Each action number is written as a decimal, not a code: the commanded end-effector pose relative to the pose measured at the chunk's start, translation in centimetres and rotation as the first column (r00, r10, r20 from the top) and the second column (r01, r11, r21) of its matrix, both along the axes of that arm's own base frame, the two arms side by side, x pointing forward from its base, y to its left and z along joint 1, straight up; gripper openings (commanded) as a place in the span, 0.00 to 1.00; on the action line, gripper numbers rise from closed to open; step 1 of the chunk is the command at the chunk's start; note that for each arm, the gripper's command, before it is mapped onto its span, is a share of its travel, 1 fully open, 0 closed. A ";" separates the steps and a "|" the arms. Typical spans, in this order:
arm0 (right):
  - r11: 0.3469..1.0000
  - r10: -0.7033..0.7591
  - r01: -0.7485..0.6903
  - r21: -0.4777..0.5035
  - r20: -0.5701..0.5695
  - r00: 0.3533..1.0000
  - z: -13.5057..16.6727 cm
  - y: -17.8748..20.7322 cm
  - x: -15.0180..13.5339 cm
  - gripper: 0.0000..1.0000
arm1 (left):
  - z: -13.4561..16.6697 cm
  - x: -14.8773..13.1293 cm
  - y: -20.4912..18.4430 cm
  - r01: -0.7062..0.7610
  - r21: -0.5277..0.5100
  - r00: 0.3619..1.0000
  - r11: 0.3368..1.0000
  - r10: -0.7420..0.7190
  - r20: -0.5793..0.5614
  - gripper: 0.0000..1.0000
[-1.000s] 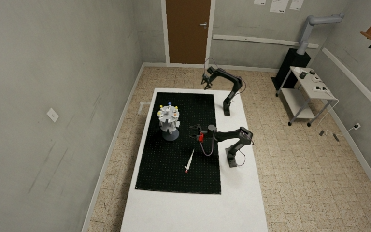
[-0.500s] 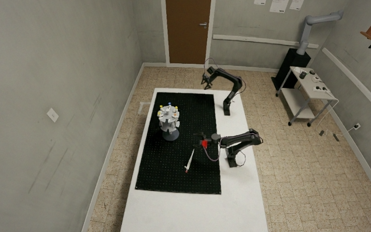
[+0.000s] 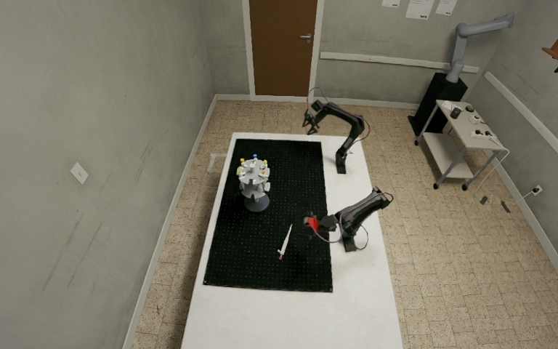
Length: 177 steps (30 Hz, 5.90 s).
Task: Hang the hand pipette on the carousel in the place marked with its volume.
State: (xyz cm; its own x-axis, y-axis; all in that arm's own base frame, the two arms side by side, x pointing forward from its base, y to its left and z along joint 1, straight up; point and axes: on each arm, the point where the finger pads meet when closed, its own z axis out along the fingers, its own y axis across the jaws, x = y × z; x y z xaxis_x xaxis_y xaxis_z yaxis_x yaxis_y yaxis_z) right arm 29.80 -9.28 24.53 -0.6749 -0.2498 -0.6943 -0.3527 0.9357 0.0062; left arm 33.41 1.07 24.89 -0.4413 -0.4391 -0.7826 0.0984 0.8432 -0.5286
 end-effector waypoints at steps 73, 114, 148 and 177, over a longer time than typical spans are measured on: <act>1.000 0.003 -0.003 -0.005 0.028 1.000 0.7 -0.3 0.4 1.00 | -0.4 15.6 -4.6 0.364 -0.382 0.917 0.850 -0.399 -0.013 0.49; 1.000 0.003 -0.003 -0.005 0.028 1.000 0.7 -0.3 0.4 1.00 | -5.4 15.7 -13.7 0.310 -0.849 0.691 0.427 -0.715 -0.107 0.49; 1.000 0.003 -0.003 -0.005 0.028 1.000 0.7 -0.3 0.4 1.00 | -2.9 17.2 -16.4 0.369 -0.821 0.704 0.435 -0.708 -0.059 0.49; 1.000 0.003 -0.003 -0.005 0.028 1.000 0.7 -0.3 0.4 1.00 | -2.9 17.2 -16.4 0.369 -0.821 0.704 0.435 -0.708 -0.059 0.49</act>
State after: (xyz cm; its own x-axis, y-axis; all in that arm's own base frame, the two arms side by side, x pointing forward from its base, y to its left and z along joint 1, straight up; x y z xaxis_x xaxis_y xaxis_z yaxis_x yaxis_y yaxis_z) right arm 29.80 -9.28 24.53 -0.6749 -0.2498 -0.6943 -0.3527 0.9357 0.0062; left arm 50.12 -15.42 19.56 -0.9498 -0.3115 0.0295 -0.0306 -0.0013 -0.9995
